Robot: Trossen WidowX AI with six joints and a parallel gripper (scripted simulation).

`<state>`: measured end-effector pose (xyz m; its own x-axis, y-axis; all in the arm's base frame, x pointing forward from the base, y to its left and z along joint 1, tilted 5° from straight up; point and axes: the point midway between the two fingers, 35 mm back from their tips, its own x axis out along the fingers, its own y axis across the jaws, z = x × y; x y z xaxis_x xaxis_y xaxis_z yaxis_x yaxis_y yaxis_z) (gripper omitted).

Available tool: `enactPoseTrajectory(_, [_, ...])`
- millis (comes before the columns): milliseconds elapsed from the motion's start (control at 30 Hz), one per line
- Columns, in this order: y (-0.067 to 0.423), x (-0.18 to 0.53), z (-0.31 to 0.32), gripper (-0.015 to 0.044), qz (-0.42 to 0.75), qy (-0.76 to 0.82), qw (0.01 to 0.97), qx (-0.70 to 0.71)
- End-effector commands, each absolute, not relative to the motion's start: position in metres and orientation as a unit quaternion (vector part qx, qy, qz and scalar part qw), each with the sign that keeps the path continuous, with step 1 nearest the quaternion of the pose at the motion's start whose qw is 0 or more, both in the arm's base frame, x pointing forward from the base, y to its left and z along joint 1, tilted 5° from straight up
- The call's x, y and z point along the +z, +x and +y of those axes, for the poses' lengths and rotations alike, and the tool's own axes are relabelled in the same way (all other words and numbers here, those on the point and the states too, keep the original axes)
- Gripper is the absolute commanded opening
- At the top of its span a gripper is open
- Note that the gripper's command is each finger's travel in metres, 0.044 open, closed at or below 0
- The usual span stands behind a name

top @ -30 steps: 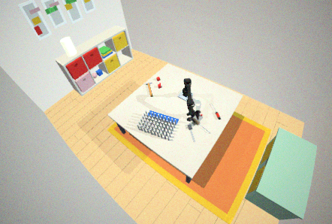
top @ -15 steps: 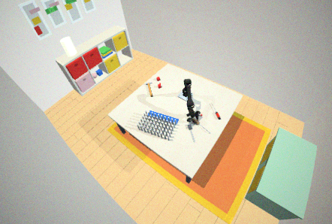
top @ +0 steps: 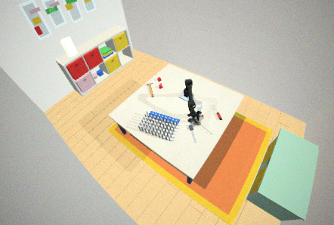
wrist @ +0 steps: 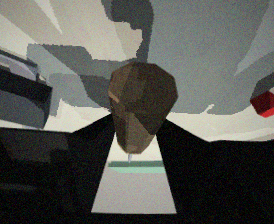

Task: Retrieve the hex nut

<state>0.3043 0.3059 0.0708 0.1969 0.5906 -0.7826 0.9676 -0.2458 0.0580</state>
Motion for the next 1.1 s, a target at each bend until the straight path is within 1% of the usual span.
enactPoseTrajectory(0, [0.309, 0.101, 0.31, 0.0, 0.542, 0.722, 0.289, -0.318])
enactPoseTrajectory(567, [0.299, 0.204, 0.302, 0.0, 0.544, 0.722, 0.291, -0.314])
enactPoseTrajectory(833, [0.291, 0.233, 0.296, 0.0, 0.542, 0.723, 0.288, -0.317])
enactPoseTrajectory(1067, [0.291, 0.234, 0.295, 0.0, 0.542, 0.724, 0.287, -0.317])
